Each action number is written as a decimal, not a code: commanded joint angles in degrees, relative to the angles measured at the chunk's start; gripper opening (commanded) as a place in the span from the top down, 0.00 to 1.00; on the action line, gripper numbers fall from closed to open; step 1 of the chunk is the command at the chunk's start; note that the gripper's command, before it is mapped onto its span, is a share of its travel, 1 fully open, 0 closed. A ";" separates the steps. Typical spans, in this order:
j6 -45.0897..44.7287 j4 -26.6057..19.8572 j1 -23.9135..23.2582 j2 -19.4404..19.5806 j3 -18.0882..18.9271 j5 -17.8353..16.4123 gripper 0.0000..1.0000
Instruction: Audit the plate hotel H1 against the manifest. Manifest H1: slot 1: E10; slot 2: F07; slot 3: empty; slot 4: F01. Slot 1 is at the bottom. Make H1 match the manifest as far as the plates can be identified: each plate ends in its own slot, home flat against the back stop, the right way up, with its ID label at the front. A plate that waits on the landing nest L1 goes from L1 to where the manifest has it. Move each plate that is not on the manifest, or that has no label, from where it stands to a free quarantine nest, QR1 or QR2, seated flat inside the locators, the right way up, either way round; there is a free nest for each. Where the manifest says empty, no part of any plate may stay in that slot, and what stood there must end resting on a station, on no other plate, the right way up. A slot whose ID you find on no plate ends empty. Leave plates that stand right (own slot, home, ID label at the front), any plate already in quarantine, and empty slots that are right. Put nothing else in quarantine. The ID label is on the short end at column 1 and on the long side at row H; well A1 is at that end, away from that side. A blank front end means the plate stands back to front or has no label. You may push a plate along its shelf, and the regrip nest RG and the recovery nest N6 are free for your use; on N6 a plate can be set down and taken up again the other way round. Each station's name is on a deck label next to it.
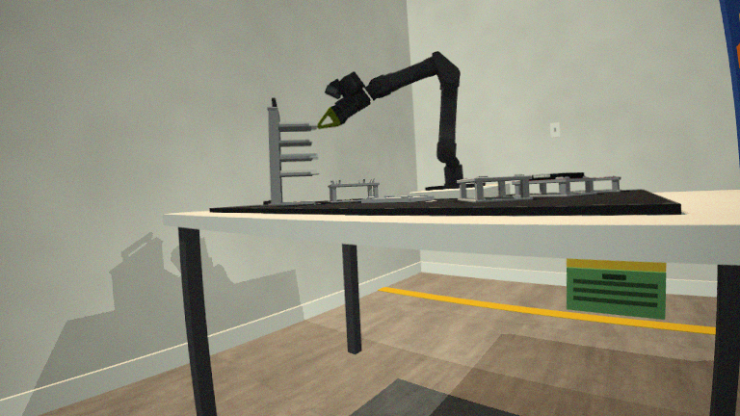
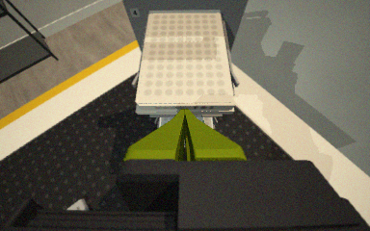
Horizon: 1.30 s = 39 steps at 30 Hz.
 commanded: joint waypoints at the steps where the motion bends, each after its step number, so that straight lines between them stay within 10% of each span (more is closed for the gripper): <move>1: 0.04 2.37 0.45 0.57 0.43 0.59 1.00; 39: -0.96 1.09 -1.50 -4.87 -4.10 -1.12 1.00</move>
